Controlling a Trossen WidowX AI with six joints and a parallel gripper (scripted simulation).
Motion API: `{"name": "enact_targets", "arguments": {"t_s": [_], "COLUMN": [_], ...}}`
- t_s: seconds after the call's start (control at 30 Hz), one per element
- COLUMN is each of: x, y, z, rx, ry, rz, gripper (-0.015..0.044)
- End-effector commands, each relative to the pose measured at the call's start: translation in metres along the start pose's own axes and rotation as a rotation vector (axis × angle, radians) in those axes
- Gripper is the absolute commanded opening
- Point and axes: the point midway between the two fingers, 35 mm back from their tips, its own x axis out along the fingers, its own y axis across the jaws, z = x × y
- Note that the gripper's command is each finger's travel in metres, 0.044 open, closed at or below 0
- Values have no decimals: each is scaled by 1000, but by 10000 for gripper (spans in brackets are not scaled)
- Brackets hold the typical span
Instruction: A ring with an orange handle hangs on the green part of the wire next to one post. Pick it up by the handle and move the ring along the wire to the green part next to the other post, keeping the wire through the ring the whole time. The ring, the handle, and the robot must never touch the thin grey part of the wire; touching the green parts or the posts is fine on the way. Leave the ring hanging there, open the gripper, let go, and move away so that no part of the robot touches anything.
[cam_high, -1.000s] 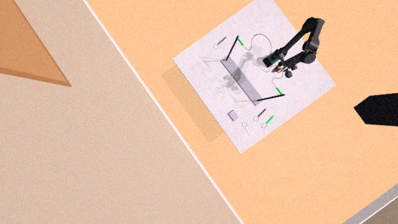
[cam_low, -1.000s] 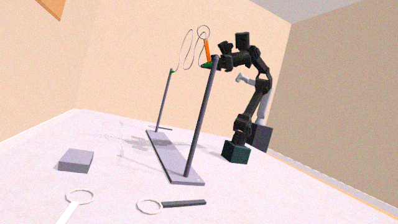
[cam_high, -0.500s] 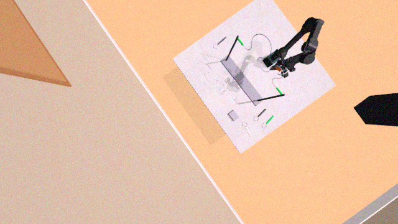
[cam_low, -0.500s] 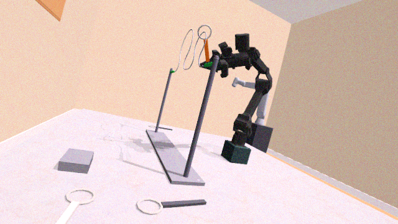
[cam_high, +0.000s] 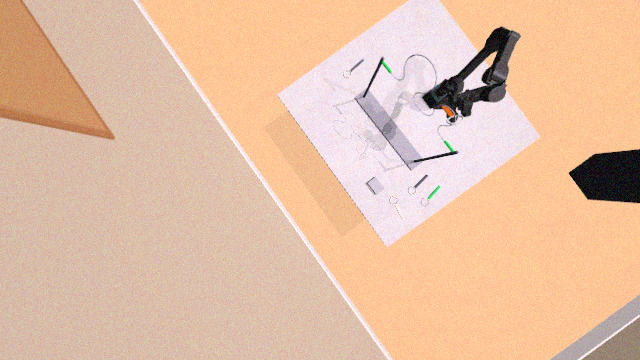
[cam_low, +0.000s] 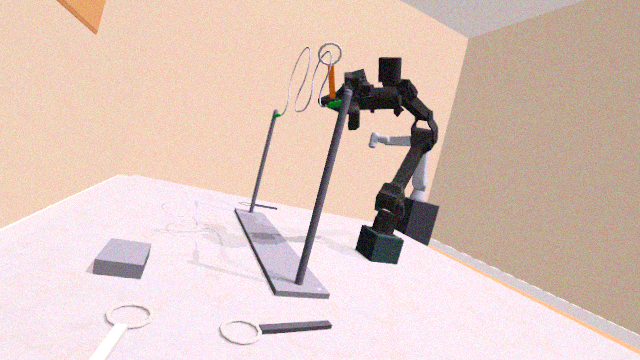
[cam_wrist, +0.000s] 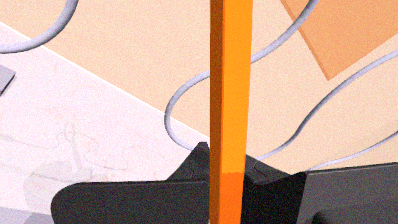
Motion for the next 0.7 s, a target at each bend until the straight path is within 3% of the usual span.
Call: {"name": "enact_targets", "arguments": {"t_s": [0.0,0.67], "x": [-1,-1], "y": [-7,-32], "z": [-1,5], "rx": [-60,-410], "ry": [-10,-53], "rz": [-43,-240], "gripper": [-150,-150]}}
